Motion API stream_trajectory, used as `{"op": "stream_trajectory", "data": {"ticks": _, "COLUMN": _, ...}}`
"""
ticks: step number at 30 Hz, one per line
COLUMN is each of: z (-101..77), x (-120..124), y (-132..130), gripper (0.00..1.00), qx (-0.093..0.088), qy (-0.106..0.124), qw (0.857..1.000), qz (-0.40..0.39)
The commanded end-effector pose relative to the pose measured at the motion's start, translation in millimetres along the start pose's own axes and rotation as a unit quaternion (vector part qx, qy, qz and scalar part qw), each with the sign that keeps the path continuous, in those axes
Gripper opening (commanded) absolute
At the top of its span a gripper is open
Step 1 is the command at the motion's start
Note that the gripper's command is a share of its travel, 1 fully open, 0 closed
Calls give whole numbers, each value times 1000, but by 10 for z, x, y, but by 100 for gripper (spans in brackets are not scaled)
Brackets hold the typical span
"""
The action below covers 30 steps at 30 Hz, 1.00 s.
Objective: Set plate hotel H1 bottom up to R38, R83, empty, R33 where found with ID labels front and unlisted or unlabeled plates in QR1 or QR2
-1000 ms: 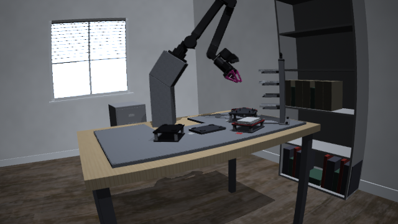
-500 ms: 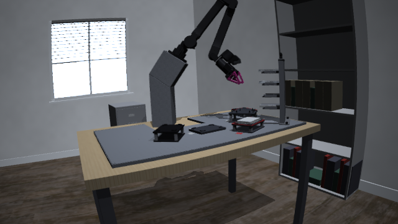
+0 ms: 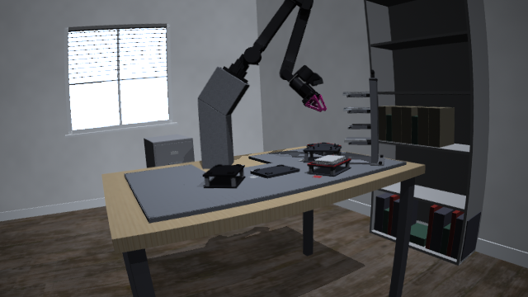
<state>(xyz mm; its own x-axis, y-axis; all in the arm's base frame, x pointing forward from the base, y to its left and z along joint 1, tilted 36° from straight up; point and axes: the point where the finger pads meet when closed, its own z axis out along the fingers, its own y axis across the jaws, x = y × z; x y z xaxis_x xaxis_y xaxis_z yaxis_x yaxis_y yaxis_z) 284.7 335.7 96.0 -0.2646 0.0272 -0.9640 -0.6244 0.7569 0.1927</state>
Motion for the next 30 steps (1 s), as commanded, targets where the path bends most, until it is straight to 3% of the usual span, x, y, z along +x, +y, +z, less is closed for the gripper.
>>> {"op": "stream_trajectory", "data": {"ticks": 1, "z": 39, "x": -158, "y": -41, "gripper": 100, "qx": 5, "qy": -13, "qw": 1000, "qz": -3}}
{"op": "stream_trajectory", "data": {"ticks": 30, "z": 270, "x": -415, "y": -43, "gripper": 100, "qx": 5, "qy": -15, "qw": 1000, "qz": -4}}
